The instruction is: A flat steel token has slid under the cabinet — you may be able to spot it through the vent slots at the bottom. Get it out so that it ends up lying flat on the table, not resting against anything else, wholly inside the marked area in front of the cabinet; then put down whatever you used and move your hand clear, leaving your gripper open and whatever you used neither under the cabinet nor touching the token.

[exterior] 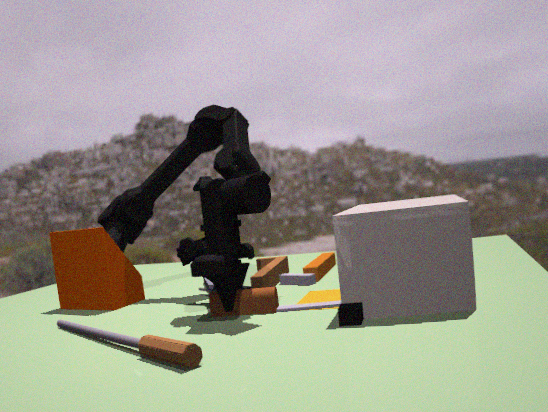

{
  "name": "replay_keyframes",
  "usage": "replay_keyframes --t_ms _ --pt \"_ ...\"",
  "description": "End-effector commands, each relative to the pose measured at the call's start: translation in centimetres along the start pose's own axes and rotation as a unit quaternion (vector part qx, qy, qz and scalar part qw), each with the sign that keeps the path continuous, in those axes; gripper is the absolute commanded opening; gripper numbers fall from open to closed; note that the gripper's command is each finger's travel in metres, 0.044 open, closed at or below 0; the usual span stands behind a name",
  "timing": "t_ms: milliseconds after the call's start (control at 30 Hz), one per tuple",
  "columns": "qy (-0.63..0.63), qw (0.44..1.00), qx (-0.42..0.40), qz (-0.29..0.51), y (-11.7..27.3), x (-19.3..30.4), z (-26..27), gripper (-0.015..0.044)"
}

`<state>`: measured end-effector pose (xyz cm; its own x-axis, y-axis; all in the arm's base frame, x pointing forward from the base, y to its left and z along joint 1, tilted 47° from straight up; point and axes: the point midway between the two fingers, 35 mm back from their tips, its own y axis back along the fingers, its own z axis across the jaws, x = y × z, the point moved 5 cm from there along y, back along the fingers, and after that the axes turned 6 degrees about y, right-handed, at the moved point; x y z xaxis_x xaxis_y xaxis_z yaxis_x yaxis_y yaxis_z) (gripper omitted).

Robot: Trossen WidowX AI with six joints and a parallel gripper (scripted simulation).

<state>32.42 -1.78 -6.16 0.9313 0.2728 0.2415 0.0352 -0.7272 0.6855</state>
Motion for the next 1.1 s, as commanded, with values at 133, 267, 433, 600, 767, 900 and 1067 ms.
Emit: replay_keyframes --t_ms 133,267,433,600,767,900,1067 --pt "0.002 1.000 -0.001 0.002 0.0 1.3 0.1 0.0000" --pt "0.002 1.000 -0.001 0.002 0.0 1.8 0.1 0.0000" --pt "0.002 1.000 -0.001 0.002 0.0 2.4 0.2 0.0000" --pt "0.002 1.000 -0.001 0.002 0.0 3.0 0.2 0.0000" --pt "0.002 1.000 -0.001 0.002 0.0 3.5 0.2 0.0000" --pt "0.002 1.000 -0.001 0.002 0.0 4.0 0.3 0.0000" --pt "0.003 1.000 -0.001 0.002 0.1 4.5 0.3 0.0000"
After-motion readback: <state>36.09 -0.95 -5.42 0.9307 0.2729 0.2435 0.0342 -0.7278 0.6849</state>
